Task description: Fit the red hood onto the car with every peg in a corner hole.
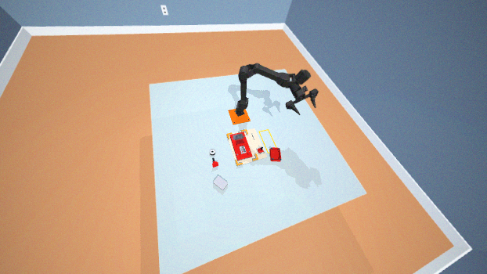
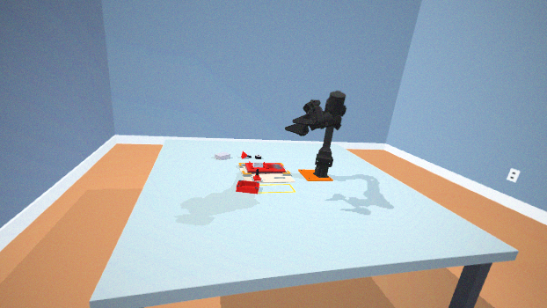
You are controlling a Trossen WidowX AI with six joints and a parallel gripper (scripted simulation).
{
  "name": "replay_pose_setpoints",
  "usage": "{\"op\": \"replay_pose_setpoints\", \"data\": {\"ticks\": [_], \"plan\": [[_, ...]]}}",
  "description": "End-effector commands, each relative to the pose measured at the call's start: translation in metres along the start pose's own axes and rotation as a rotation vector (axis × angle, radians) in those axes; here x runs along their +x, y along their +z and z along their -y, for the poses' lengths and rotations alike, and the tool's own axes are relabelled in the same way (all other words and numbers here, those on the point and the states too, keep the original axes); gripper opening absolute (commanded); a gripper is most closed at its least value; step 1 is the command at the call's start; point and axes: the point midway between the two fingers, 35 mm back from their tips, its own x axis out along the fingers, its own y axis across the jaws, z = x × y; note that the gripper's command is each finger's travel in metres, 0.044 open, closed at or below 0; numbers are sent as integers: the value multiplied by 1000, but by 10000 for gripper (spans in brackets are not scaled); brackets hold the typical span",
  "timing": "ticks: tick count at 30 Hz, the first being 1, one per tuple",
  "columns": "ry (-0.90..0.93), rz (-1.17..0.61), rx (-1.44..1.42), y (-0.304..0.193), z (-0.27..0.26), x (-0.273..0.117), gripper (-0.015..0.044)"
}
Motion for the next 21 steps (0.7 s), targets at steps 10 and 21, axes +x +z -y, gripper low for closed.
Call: {"op": "replay_pose_setpoints", "data": {"ticks": [10, 21], "plan": [[-294, -147, -327, -82, 136, 114, 440], [-457, -255, -409, -113, 231, 145, 440]]}}
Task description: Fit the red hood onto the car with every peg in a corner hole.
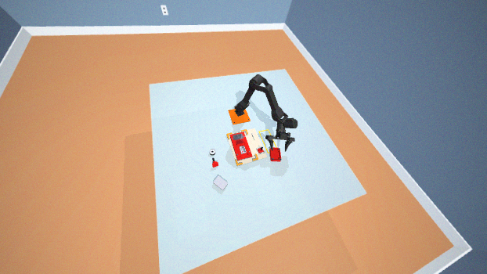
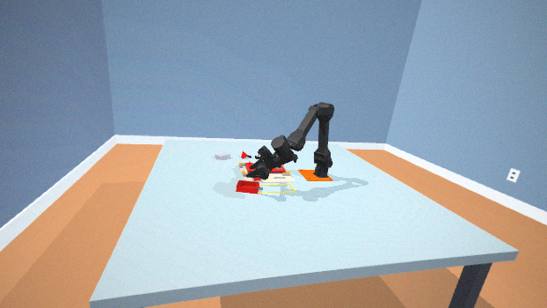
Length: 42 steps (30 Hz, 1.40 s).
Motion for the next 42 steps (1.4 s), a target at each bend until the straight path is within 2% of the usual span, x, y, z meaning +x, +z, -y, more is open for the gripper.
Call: {"op": "replay_pose_setpoints", "data": {"ticks": [1, 42], "plan": [[9, -9, -10, -5, -1, 3, 440], [18, 5, 6, -34, 0, 21, 440]]}}
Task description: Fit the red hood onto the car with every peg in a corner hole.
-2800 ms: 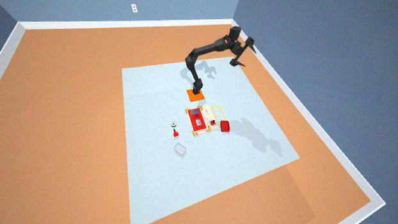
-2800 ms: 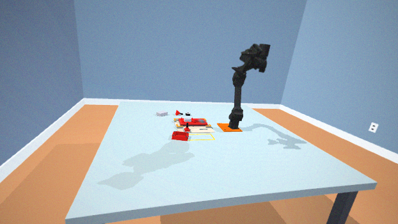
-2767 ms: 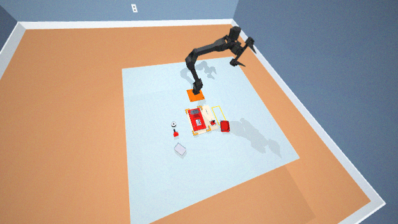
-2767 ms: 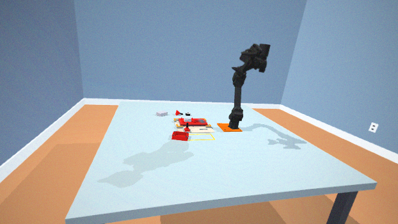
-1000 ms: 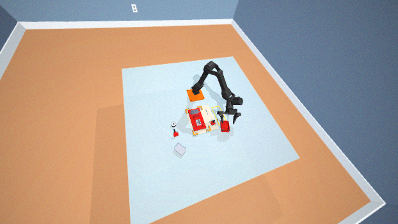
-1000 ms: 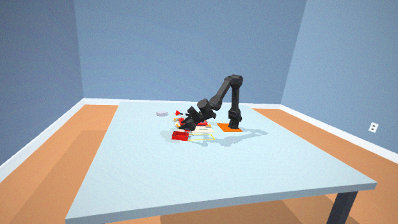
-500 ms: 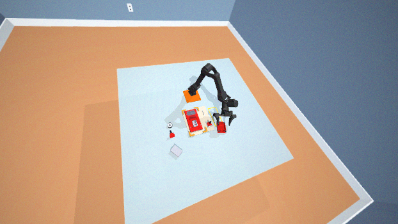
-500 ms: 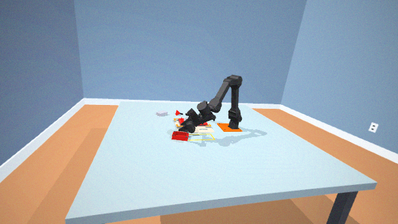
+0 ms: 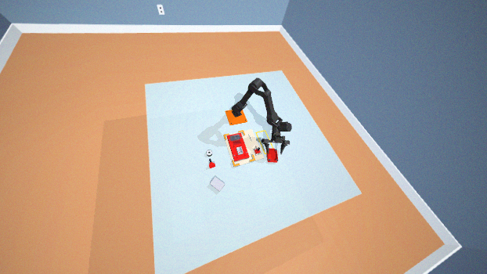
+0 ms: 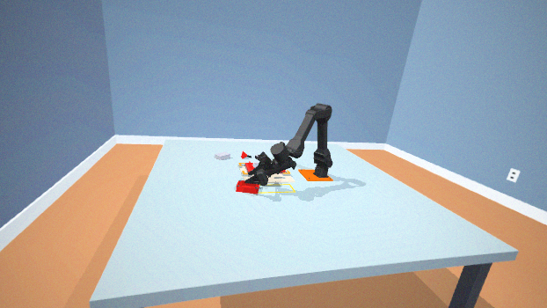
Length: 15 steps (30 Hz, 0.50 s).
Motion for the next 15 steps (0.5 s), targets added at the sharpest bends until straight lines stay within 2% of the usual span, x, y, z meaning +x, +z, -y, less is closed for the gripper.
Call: {"op": "replay_pose_setpoints", "data": {"ticks": [1, 15], "plan": [[0, -12, -13, -10, 2, 3, 440], [3, -7, -8, -20, 3, 8, 440]]}}
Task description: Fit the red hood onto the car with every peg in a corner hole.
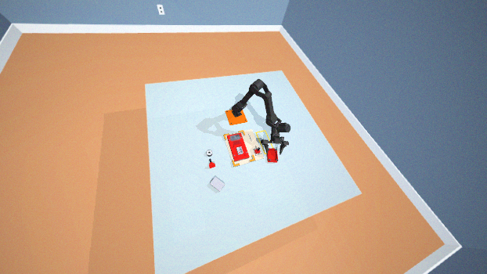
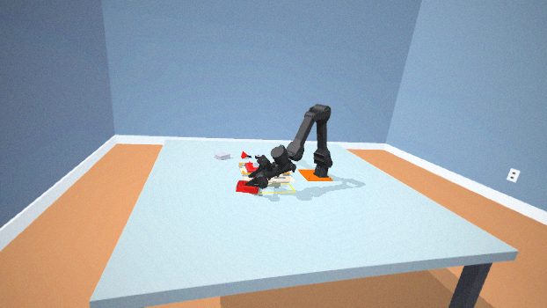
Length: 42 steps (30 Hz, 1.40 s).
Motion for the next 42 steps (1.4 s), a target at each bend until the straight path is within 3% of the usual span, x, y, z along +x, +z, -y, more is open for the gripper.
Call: {"op": "replay_pose_setpoints", "data": {"ticks": [1, 42], "plan": [[0, -12, -13, -8, 1, 2, 440], [0, -12, -13, -22, 1, 10, 440]]}}
